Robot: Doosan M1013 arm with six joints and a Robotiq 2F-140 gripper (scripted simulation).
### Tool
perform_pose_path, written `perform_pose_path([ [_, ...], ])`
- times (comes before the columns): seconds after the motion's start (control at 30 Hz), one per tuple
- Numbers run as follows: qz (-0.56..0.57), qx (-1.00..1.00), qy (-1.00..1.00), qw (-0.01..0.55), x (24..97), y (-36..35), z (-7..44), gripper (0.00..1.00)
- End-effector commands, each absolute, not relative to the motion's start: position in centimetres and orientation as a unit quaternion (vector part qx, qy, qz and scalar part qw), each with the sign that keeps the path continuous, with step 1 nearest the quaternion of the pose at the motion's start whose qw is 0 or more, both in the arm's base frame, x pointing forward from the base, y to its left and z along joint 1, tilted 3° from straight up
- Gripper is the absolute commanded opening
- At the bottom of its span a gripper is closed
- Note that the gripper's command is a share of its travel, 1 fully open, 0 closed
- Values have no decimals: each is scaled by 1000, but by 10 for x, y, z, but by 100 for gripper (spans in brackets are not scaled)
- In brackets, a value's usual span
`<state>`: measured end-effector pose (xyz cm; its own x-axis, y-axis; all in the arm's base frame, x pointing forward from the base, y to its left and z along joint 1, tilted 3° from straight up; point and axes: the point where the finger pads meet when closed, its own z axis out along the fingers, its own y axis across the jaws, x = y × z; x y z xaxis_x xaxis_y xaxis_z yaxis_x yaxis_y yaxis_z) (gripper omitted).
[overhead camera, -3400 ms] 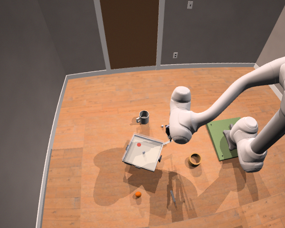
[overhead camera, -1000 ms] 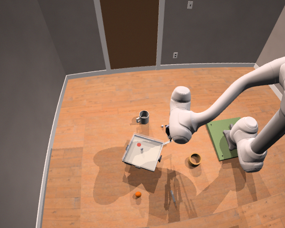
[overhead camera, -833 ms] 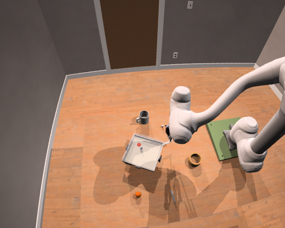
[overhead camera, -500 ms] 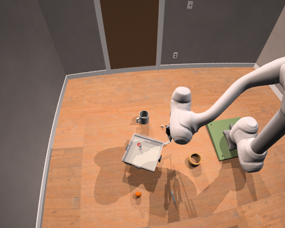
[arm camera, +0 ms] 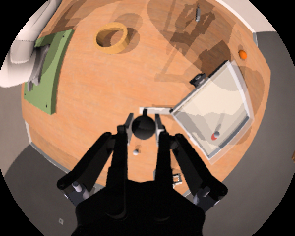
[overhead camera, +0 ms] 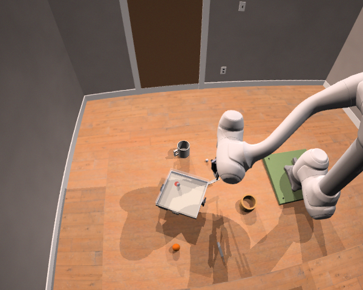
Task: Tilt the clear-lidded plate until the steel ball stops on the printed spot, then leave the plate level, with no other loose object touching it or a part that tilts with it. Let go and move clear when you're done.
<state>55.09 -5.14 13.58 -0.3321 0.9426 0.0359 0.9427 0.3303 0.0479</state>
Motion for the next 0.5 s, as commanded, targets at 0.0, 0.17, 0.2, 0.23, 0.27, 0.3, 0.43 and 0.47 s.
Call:
perform_pose_path([
  [0.0, -28, -577, -817, 1, 550, -50, 136, 0],
  [0.17, -28, -577, -817, 1, 550, -50, 137, 0],
  [0.2, -28, -577, -817, 1, 550, -50, 137, 0],
  [0.23, -28, -577, -817, 1, 550, -50, 137, 0],
  [0.27, -28, -577, -817, 1, 550, -50, 137, 0],
  [0.3, -28, -577, -817, 1, 551, -51, 138, 0],
  [0.43, -28, -577, -817, 1, 551, -51, 138, 0],
  [0.47, -28, -577, -817, 1, 551, -51, 138, 0],
])
